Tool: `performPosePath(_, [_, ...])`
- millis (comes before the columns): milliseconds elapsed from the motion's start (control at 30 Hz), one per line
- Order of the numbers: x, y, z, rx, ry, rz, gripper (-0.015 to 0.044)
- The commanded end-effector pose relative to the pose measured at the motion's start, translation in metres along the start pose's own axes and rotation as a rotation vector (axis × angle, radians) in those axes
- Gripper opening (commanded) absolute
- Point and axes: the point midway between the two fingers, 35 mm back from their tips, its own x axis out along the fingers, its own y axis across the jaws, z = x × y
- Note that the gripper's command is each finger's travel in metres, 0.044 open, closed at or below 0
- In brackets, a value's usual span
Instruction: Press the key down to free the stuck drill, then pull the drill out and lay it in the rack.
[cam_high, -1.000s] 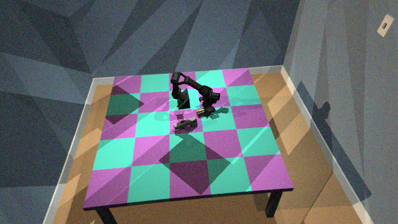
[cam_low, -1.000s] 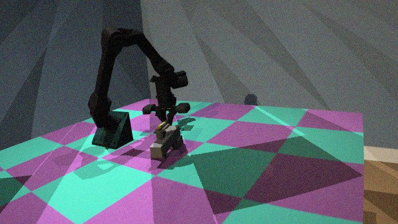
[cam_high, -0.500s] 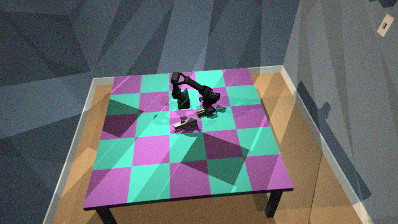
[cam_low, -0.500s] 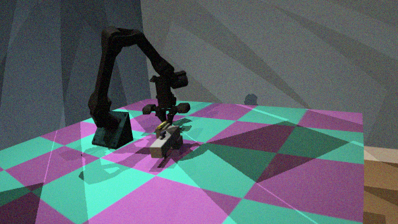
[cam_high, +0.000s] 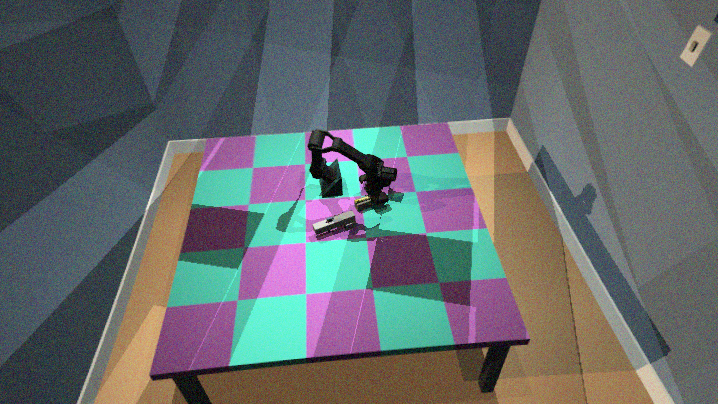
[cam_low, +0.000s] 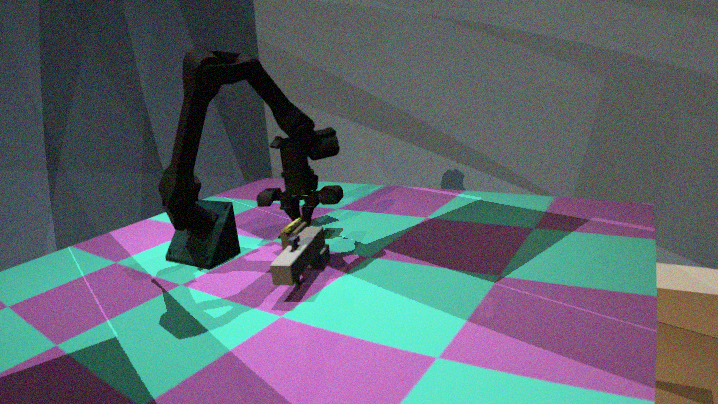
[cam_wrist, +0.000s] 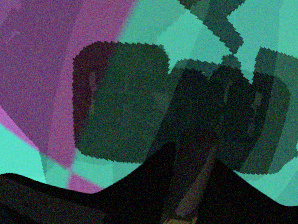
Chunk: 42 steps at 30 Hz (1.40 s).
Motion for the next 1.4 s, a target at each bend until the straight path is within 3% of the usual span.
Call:
performPosePath(0, [0.006,-0.001,-0.006,0.001,0.02,0.004,0.0])
performPosePath(733, [0.006,-0.001,-0.006,0.001,0.02,0.004,0.0])
performPosePath(1267, [0.0,0.0,0.0,0.0,0.0,0.0,0.042])
performPosePath(1367, [-0.012,0.0,0.001,0.0,0.01,0.002,0.044])
